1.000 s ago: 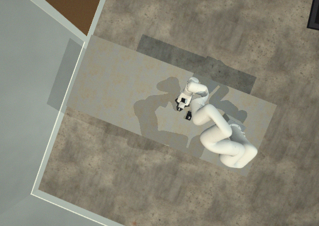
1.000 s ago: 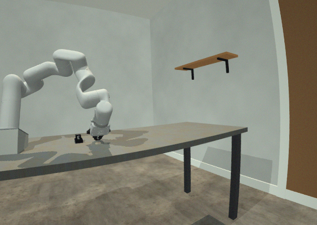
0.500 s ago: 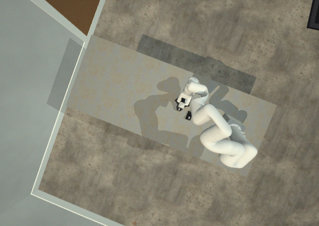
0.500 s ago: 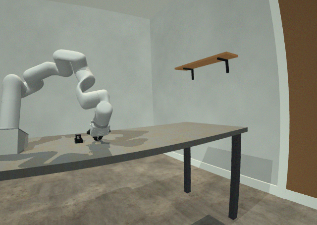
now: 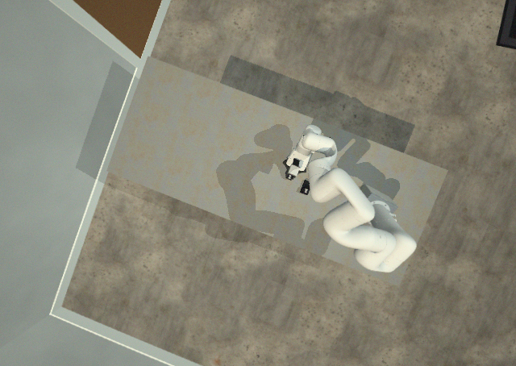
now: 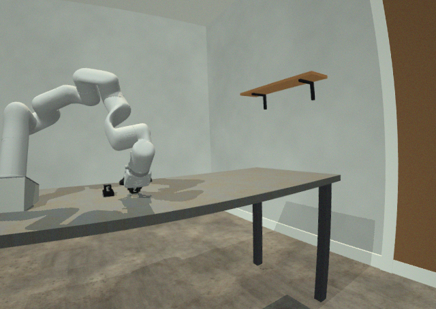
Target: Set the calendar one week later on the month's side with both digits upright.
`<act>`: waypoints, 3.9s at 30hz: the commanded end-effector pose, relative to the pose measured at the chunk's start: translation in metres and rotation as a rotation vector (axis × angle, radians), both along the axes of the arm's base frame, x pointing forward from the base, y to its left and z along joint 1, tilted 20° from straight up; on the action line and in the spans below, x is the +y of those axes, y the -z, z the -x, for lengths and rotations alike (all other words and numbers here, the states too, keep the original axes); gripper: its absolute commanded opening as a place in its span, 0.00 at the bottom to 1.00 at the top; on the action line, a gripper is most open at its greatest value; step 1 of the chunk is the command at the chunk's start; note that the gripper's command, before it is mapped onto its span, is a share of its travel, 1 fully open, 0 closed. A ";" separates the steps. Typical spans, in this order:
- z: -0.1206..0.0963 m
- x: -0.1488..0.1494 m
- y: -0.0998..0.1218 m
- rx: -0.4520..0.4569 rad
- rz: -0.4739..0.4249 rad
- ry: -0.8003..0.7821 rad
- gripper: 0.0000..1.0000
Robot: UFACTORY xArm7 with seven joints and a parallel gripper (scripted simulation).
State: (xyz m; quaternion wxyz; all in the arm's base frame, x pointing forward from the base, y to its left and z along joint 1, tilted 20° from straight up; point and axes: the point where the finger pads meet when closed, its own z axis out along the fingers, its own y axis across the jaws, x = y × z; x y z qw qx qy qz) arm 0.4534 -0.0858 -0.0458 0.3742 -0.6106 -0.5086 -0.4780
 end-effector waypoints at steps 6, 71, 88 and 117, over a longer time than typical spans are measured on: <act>-0.001 -0.002 -0.001 -0.003 0.003 0.001 0.27; -0.001 -0.002 -0.001 -0.003 0.003 0.001 0.69; 0.000 -0.004 -0.007 -0.003 0.003 0.001 0.69; 0.006 -0.024 -0.065 -0.003 0.003 0.001 0.69</act>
